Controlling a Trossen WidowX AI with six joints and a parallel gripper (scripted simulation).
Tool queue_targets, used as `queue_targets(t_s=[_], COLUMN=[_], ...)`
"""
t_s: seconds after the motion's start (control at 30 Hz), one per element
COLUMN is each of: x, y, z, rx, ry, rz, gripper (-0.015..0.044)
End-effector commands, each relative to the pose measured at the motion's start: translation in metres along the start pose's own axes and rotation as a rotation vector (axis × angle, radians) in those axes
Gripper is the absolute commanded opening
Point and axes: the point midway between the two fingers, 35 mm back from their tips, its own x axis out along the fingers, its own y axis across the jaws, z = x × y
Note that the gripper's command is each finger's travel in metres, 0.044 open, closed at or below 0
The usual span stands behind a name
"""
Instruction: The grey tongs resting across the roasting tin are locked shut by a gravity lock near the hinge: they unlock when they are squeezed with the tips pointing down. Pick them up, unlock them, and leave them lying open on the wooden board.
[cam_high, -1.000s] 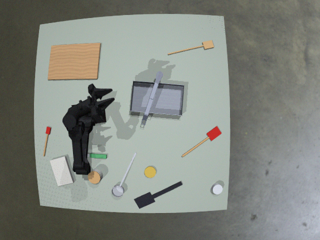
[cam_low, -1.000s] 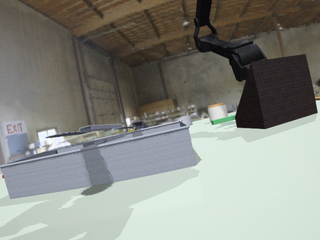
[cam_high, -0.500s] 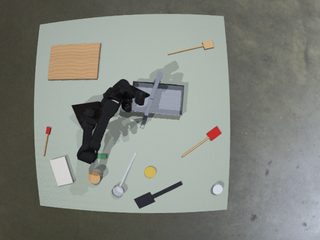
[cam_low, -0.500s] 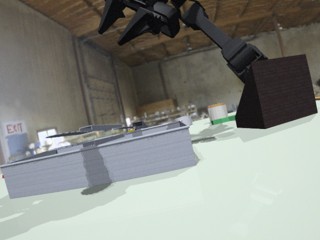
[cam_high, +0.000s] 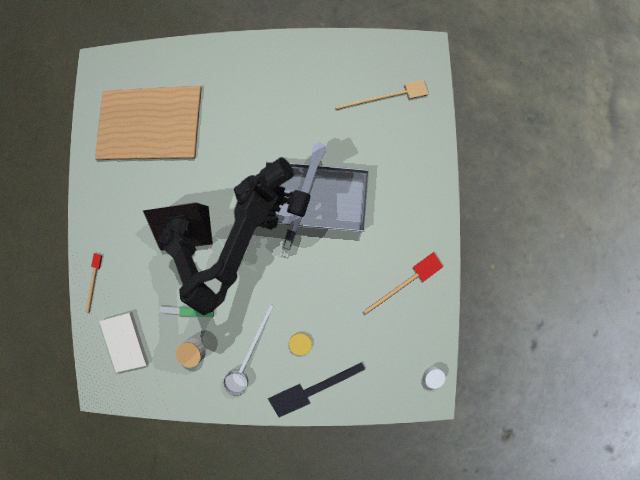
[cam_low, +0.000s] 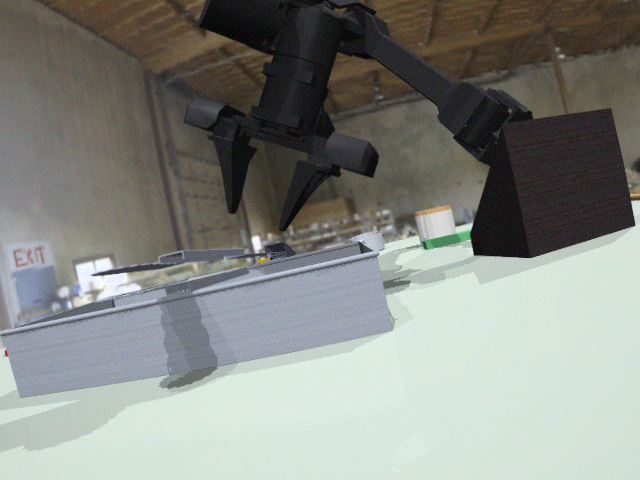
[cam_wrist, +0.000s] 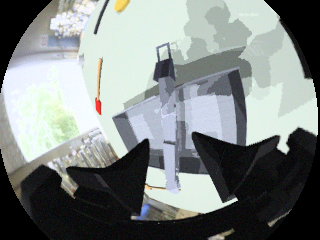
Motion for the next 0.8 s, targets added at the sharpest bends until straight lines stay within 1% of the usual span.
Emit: queue_targets(t_s=[0.0,0.23,0.77], x=[0.001,0.003,0.029], y=[-0.003,-0.003,-0.004], z=[0.005,0.005,0.002], rx=[0.003,0.003,0.004], ry=[-0.008,-0.008,-0.003], rz=[-0.006,-0.007,-0.014], gripper=[0.026,0.026,0.026])
